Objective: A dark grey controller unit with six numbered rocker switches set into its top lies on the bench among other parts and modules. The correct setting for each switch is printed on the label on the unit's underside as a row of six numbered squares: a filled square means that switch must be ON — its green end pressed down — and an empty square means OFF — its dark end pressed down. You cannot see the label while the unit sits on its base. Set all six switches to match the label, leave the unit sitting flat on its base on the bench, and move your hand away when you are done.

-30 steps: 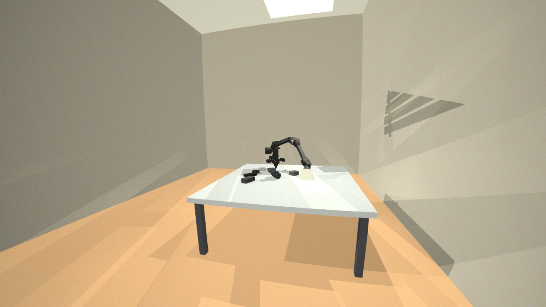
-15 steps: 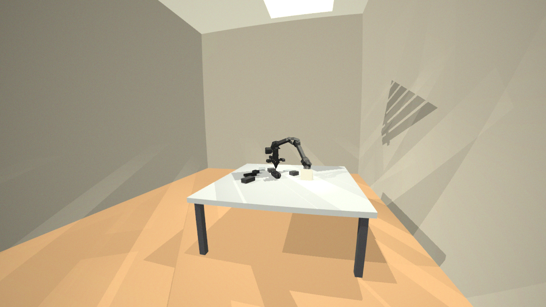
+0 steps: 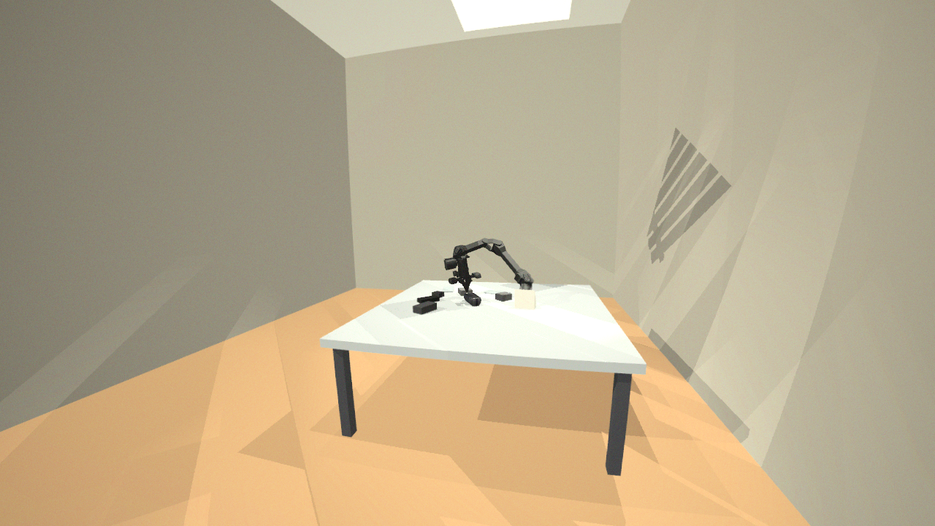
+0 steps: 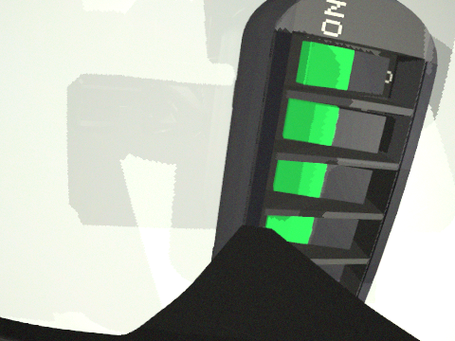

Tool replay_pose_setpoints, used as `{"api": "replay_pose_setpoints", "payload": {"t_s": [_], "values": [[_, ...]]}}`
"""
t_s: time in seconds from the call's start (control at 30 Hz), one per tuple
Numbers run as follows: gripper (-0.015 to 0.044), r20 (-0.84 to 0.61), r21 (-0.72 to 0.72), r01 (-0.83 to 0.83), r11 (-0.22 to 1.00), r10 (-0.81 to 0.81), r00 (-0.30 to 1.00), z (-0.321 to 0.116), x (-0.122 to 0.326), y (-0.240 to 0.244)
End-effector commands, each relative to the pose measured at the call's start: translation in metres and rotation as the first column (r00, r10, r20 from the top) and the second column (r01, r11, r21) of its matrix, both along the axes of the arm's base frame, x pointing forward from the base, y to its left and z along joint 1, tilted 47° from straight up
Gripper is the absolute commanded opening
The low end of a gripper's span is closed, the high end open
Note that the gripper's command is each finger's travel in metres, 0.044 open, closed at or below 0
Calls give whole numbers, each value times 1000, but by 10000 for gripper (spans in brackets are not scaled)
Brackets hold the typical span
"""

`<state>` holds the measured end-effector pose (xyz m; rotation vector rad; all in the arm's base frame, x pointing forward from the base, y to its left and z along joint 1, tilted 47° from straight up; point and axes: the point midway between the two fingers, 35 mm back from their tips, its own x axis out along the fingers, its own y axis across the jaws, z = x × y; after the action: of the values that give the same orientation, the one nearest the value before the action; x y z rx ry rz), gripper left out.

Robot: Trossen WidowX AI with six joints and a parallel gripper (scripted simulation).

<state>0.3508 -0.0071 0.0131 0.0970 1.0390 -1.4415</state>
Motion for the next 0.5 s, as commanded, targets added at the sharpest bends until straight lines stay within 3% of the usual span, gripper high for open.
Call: {"api": "replay_pose_setpoints", "payload": {"t_s": [0.0, 0.47], "values": [[0, -30, -34, 29, 999, -30, 999, -13, 9, -2], [0, -35, -39, 33, 999, -35, 999, -27, 10, -15]]}}
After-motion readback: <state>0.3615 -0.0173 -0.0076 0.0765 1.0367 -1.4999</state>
